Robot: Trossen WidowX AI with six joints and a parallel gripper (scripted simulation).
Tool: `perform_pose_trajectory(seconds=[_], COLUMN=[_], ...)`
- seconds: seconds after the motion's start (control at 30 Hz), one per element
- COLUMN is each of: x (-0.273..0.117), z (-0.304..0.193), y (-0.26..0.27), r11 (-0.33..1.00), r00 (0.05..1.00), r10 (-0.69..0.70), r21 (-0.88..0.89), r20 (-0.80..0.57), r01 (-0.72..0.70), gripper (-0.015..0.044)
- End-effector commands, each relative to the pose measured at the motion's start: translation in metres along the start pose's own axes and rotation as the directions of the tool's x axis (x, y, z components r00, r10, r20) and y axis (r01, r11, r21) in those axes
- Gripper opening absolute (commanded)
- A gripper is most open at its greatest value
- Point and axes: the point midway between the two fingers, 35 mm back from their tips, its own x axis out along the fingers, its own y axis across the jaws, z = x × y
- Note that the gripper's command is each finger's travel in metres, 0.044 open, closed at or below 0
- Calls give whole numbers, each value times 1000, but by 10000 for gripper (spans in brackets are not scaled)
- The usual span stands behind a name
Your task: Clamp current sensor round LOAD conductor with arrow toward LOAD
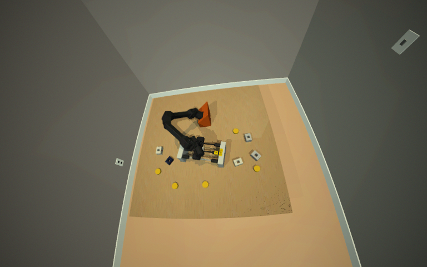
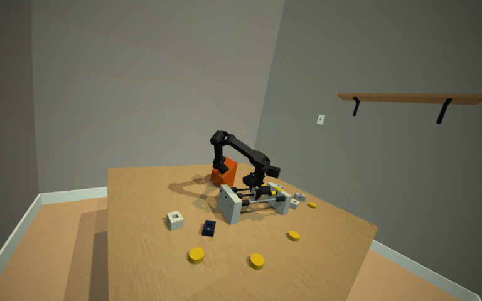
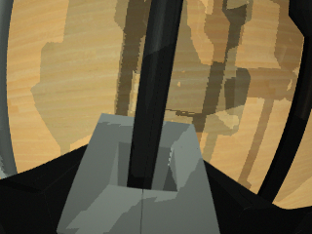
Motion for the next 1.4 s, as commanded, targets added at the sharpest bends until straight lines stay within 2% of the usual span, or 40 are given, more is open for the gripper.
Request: perform_pose_trajectory(seconds=[0.0,0.33,0.9,1.27,1.37], x=[-4,-1,-3,-1,-1], z=[-1,0,-1,0,0], y=[1,0,0,0,0], r11=[1000,1000,1000,1000,1000], r00=[1000,1000,1000,1000,1000], r10=[8,2,11,3,3], r21=[4,1,1,0,0], r20=[-5,-1,-1,-1,-1], r01=[-8,-2,-11,-3,-3], gripper=[0,0,440,151,119])
